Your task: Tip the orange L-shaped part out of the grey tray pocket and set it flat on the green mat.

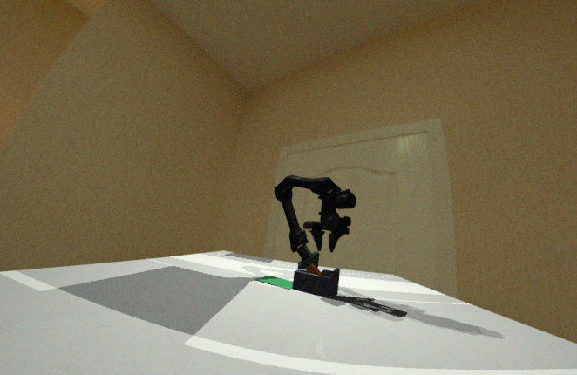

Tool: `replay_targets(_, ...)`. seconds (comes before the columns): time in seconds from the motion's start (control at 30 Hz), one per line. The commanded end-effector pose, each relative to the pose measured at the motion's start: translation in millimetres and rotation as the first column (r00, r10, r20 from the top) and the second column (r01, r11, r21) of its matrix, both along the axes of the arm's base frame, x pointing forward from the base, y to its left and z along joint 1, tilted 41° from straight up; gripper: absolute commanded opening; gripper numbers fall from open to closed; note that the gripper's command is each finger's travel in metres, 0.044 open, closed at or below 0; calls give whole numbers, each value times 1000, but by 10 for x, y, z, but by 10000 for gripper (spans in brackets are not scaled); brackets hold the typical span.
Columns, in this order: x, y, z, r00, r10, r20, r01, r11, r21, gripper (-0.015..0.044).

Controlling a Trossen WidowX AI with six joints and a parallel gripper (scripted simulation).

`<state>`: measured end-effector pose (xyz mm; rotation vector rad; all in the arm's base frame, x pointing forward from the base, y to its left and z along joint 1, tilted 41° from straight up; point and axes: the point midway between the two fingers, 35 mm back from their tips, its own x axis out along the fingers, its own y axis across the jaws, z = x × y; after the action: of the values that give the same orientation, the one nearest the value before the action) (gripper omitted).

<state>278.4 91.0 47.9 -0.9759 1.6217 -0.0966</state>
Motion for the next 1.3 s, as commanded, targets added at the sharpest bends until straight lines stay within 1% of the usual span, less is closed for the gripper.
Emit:
replay_targets(0.0,-144,-270,178,814,431,-389,-444,894,60,280)
replay_targets(0.47,-143,-278,168,814,431,-389,-444,894,60,280)
replay_targets(0.7,-138,-463,-48,815,431,-389,-444,894,59,280)
replay_targets(1.27,-125,-598,-213,815,431,-388,-444,894,60,280)
